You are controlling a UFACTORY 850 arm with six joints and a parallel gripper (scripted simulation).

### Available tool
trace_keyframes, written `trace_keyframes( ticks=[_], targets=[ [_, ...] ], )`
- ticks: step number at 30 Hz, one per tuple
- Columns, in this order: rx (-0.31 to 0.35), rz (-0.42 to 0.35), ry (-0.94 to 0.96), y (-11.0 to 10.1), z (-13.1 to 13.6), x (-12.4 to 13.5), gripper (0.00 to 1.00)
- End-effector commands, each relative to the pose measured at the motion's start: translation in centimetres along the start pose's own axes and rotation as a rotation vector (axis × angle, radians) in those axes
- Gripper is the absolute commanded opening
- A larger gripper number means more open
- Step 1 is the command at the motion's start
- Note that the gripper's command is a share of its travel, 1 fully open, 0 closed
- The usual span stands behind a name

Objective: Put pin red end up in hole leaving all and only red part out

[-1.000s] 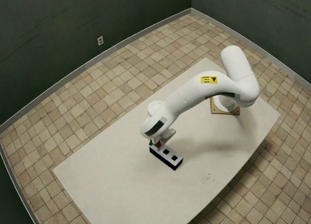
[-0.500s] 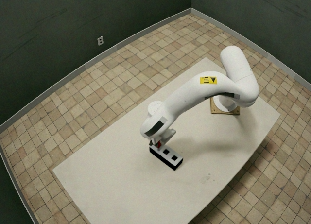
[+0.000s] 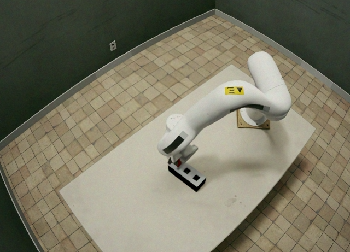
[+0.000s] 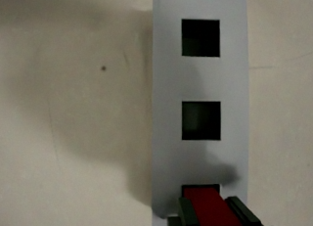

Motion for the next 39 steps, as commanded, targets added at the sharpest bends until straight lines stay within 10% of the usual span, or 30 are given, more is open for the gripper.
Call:
trace_keyframes(
  ticks=[1, 39],
  targets=[
    [0.001, -0.001, 0.000, -0.07, 0.13, 0.00, 0.00],
    [0.001, -0.001, 0.000, 0.33, 0.15, -0.01, 0.00]
  ],
)
Point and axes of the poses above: the point where the finger pads meet when closed, its own y axis out along the fingers, its own z axis across the jaws, x = y × z, the point moved 6 cm from there along -y, back along the fingers, and after that the axes turned 12 degrees about -y, right-handed, at the moved point
